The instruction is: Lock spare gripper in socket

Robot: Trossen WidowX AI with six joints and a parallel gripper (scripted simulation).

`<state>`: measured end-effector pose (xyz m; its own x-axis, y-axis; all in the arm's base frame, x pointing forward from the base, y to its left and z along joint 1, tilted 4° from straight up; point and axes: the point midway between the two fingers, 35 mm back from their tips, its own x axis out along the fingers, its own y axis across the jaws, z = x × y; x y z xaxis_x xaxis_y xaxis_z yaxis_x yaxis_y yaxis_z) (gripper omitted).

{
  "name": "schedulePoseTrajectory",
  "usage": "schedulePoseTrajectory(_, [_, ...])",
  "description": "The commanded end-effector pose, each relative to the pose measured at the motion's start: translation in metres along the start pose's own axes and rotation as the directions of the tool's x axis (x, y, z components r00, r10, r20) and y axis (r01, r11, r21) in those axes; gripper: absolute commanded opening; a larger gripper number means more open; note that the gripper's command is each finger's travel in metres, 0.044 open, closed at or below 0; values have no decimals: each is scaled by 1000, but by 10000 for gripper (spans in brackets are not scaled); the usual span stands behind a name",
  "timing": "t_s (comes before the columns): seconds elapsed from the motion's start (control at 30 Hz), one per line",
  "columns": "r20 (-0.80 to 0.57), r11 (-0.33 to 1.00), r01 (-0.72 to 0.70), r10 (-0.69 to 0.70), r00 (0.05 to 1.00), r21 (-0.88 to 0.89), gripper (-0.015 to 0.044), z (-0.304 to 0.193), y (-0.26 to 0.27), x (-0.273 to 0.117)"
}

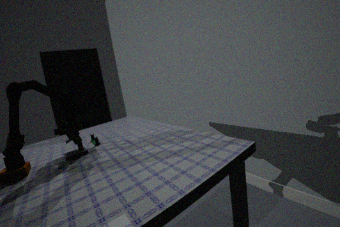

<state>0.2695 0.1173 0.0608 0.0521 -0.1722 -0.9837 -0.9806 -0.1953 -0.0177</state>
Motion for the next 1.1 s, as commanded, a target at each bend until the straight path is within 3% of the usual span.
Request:
schedulePoseTrajectory(0.0, [4,1000,1,-1,1000,0,0,-3,-1,0])
schedulePoseTrajectory(1.0, [4,1000,-9,9,1000,-3,0,-23,-1,5])
schedulePoseTrajectory(1.07, [1,1000,-11,11,1000,-2,53,-22,0,6])
